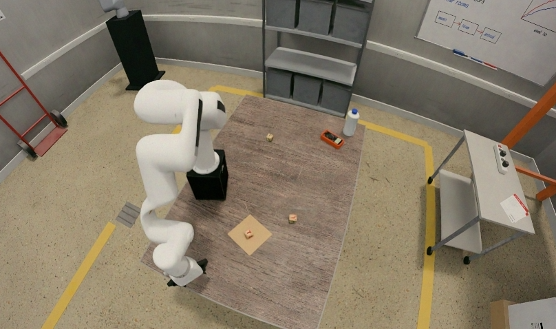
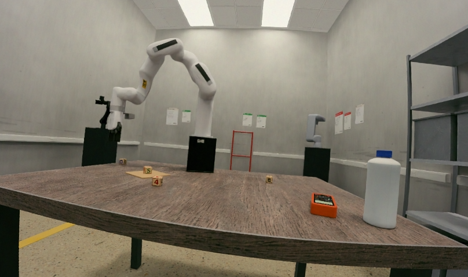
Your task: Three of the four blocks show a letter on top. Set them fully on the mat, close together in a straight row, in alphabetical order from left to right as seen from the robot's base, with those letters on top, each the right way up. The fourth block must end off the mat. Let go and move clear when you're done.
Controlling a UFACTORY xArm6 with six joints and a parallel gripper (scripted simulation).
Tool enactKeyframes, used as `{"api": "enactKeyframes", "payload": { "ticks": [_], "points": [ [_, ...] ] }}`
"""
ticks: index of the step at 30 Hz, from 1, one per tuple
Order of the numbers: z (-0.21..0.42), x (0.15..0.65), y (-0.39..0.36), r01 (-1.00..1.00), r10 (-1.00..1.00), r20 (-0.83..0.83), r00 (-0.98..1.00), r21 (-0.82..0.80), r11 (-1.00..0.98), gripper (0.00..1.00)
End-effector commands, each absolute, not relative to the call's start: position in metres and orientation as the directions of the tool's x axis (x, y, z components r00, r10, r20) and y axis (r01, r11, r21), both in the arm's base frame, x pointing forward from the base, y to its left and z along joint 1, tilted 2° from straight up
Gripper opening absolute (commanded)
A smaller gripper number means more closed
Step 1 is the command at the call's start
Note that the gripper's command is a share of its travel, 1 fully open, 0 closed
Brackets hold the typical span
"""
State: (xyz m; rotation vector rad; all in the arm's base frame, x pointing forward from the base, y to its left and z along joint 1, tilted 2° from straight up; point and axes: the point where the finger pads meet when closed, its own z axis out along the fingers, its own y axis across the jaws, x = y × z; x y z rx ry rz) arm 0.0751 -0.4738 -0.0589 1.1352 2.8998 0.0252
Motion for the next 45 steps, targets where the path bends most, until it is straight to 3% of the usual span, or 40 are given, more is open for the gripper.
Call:
{"api": "enactKeyframes", "payload": {
  "ticks": [1,11,13,23,34,45],
  "points": [
    [-0.057,0.092,-0.471,0.639,0.639,-0.022,-0.769,0.021,0.769,1.00],
    [-0.054,0.196,-0.432,0.339,0.339,-0.021,-0.940,0.013,0.941,1.00],
    [-0.054,0.196,-0.432,0.339,0.339,-0.021,-0.940,0.013,0.941,1.00],
    [-0.052,0.291,-0.368,-0.020,-0.019,-0.018,-1.000,0.005,1.000,1.00],
    [-0.049,0.359,-0.292,-0.341,-0.341,-0.015,-0.940,-0.001,0.940,1.00],
    [-0.047,0.415,-0.191,-0.663,-0.663,-0.010,-0.749,-0.008,0.749,1.00]
  ]
}}
